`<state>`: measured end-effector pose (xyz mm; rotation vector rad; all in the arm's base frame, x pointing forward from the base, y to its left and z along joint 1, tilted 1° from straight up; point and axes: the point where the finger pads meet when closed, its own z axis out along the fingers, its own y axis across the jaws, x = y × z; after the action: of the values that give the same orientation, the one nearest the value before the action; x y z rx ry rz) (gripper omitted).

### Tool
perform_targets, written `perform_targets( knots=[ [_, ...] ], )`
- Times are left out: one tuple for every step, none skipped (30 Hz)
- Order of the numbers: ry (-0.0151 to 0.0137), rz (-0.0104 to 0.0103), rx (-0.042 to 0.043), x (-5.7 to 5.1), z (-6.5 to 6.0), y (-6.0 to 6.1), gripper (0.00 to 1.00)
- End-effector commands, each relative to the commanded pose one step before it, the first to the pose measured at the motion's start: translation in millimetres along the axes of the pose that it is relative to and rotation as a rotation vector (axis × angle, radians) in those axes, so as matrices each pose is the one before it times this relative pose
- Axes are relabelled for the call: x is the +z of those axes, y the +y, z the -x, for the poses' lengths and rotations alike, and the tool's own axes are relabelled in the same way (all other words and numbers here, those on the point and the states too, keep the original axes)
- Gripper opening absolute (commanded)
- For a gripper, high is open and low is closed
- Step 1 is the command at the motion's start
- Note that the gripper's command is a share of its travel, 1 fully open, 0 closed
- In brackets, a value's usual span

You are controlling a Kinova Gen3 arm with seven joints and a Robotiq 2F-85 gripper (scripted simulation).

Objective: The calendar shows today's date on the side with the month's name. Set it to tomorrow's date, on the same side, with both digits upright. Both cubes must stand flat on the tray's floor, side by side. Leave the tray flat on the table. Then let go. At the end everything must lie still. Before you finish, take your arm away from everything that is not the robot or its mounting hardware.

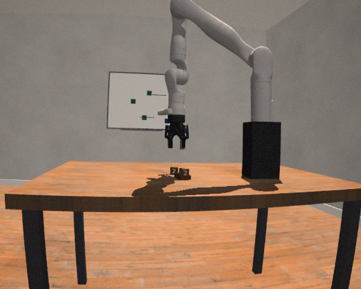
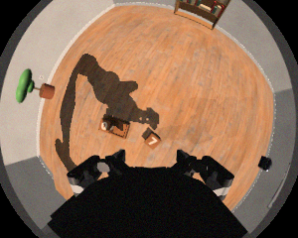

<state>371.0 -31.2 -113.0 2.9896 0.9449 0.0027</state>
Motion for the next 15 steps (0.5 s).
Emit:
perform_targets(
  knots=[
    [-0.00132, -0.00005, -0.11699, 0.08, 0.80, 0.57, 1.00],
    [-0.00113, -0.00014, -0.06215, 0.18, 0.34, -0.06, 1.00],
    [-0.00106, -0.00014, -0.06374, 0.18, 0.31, -0.06, 1.00],
    [-0.00099, -0.00013, -0.06520, 0.18, 0.29, -0.06, 1.00],
    [-0.00091, -0.00011, -0.06651, 0.18, 0.26, -0.05, 1.00],
    [-0.00082, -0.00008, -0.06766, 0.19, 0.23, -0.04, 1.00],
    [-0.00074, -0.00004, -0.06866, 0.19, 0.20, -0.03, 1.00],
    [-0.00065, 0.00001, -0.06950, 0.19, 0.17, -0.01, 1.00],
    [-0.00057, 0.00007, -0.07017, 0.19, 0.15, 0.01, 1.00],
    [-0.00049, 0.00014, -0.07068, 0.19, 0.12, 0.03, 1.00],
    [0.00000, 0.00000, 0.00000, 0.00, 0.00, 0.00, 1.00],
    [0.00000, 0.00000, 0.00000, 0.00, 0.00, 0.00, 1.00],
    [-0.00042, 0.00021, -0.07102, 0.19, 0.09, 0.05, 1.00],
    [-0.00035, 0.00029, -0.07119, 0.19, 0.07, 0.08, 1.00],
    [-0.00030, 0.00038, -0.07119, 0.19, 0.05, 0.11, 1.00]
  ],
)
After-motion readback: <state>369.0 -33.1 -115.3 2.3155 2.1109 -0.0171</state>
